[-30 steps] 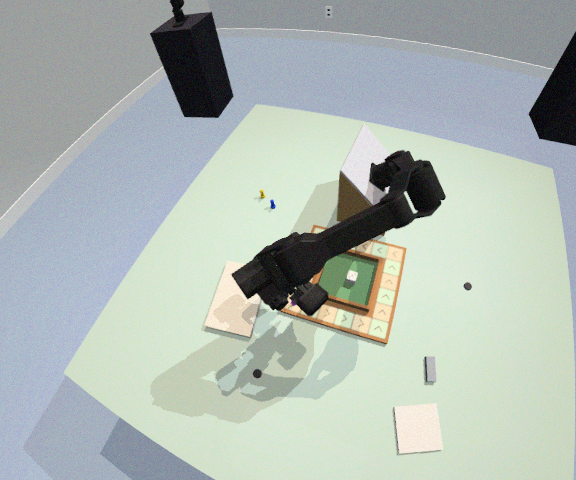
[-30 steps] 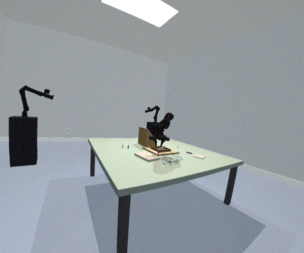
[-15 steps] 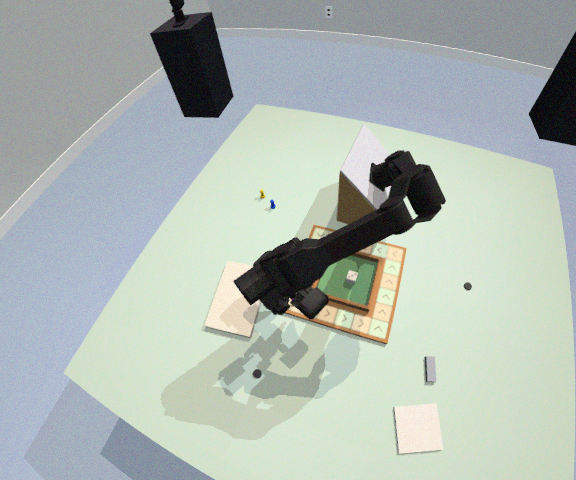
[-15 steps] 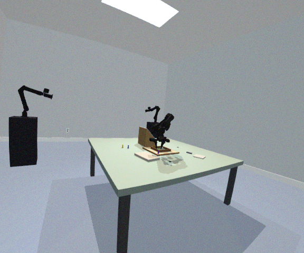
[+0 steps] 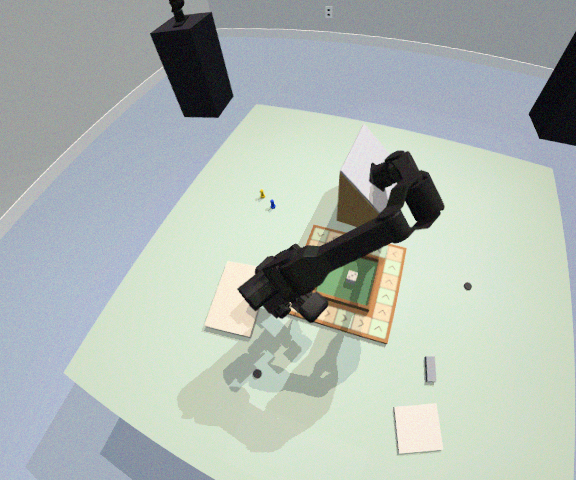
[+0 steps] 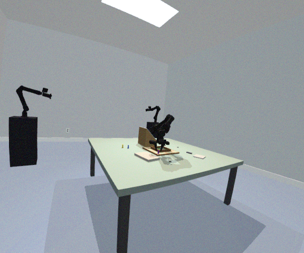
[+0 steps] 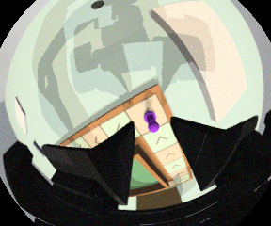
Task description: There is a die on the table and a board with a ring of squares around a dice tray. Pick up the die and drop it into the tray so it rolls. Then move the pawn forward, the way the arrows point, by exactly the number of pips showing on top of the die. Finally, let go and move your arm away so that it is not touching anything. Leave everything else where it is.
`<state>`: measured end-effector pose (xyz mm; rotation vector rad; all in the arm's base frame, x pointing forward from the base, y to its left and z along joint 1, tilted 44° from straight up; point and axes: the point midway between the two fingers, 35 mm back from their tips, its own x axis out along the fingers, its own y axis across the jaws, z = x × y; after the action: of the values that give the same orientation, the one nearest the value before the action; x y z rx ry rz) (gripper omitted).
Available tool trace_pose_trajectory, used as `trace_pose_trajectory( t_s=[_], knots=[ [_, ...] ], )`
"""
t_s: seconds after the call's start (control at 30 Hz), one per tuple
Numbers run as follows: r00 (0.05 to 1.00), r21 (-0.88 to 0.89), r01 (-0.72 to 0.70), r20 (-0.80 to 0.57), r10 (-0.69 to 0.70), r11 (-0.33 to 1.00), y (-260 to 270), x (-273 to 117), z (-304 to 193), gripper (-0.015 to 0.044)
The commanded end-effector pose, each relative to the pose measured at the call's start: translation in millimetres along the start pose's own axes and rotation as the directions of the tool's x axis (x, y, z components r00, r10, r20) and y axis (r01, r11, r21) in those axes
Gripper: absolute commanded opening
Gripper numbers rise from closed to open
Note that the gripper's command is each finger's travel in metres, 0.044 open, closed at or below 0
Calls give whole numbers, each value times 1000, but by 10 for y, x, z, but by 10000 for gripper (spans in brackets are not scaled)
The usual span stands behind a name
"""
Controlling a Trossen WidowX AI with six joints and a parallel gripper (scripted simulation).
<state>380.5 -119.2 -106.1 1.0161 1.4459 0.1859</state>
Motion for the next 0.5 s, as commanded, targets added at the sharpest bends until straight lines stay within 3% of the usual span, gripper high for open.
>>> trace_pose_trajectory(
  t_s=[0.0, 0.2, 0.37, 0.47],
  knots=[
    [1000, 4, -4, -1, 4, 1000, 0, 64, -10, 200],
    [1000, 4, -4, -1, 4, 1000, 1, 137, -14, 200],
    [1000, 4, -4, -1, 4, 1000, 1, 137, -14, 69],
    [1000, 4, -4, -1, 4, 1000, 1, 137, -14, 49]
  ],
)
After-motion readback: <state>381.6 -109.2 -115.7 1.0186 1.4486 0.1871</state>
